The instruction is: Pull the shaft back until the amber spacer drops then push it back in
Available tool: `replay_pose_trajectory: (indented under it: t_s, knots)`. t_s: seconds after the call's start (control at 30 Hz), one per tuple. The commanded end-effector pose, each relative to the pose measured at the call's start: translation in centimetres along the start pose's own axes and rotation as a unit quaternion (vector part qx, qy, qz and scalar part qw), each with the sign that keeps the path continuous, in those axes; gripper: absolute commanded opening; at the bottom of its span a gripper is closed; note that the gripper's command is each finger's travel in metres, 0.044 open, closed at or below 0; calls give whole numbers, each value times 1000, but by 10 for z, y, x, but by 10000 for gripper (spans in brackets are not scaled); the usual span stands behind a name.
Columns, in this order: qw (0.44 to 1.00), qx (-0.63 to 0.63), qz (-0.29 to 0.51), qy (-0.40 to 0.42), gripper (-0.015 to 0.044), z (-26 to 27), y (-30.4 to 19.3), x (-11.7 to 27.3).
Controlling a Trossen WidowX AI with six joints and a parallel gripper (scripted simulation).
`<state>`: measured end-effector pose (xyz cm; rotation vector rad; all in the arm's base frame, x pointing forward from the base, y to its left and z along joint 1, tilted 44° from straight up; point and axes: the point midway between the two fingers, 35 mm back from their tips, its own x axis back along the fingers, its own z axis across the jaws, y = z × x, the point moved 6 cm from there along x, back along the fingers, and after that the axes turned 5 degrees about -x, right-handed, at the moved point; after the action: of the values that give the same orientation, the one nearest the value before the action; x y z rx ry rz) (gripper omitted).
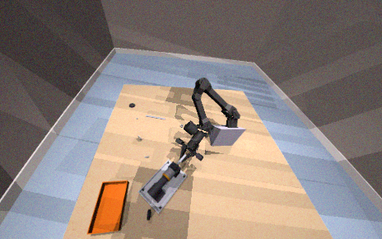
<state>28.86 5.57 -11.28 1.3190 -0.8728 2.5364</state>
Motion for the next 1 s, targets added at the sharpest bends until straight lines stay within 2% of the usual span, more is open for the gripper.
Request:
replay_pose_trajectory:
  t_s: [0.0,0.97]
  knots:
    - [1000,2,0,0,0,0,0,1]
    - [1000,2,0,0,0,0,2,4]
